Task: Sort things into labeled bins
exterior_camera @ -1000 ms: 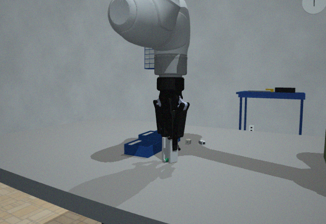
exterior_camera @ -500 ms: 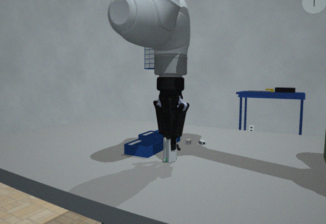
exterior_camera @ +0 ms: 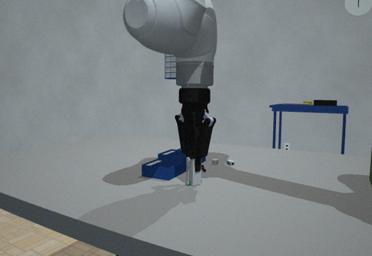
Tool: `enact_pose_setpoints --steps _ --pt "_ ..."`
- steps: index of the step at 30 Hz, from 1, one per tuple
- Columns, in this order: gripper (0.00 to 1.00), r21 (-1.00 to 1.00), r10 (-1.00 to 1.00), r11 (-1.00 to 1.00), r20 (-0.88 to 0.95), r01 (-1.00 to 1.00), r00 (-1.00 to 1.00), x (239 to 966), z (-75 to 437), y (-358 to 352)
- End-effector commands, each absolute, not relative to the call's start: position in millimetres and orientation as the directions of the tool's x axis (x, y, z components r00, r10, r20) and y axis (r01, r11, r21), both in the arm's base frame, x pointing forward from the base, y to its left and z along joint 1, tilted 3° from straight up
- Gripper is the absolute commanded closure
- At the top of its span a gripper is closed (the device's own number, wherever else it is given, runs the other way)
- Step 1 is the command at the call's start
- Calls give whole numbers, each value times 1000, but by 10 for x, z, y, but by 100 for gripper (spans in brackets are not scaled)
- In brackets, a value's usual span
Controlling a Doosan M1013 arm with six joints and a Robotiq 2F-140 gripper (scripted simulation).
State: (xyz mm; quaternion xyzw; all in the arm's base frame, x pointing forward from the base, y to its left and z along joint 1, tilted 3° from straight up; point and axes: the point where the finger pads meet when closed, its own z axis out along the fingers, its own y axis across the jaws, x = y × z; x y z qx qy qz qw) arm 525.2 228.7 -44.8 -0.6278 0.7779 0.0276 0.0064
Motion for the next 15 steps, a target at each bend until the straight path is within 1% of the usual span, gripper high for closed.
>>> enact_pose_setpoints --steps 1,4,15 --pt "97 35 -976 210 -45 -977 -212 5251 -448 2287" --pt "97 35 -976 210 -45 -977 -212 5251 -448 2287" --pt "97 35 -976 210 -45 -977 -212 5260 -82 2268"
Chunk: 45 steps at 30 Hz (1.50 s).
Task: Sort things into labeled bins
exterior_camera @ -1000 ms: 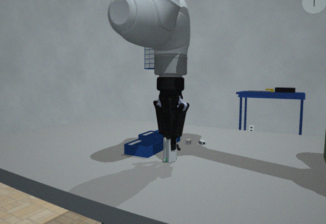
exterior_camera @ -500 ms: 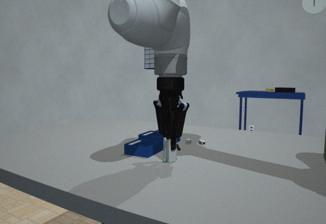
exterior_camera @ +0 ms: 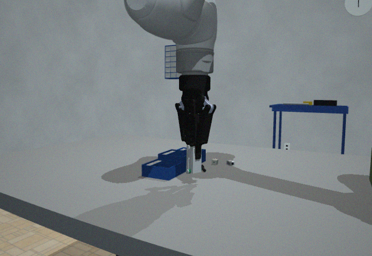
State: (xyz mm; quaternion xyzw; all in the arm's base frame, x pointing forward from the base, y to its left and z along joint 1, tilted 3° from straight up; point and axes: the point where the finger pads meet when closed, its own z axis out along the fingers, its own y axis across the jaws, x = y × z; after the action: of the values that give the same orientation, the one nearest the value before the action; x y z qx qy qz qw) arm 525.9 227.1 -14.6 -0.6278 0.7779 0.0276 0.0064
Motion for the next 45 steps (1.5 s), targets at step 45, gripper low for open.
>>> enact_pose_setpoints --steps 45 --pt "97 35 -976 210 -45 -977 -212 5927 160 1477"
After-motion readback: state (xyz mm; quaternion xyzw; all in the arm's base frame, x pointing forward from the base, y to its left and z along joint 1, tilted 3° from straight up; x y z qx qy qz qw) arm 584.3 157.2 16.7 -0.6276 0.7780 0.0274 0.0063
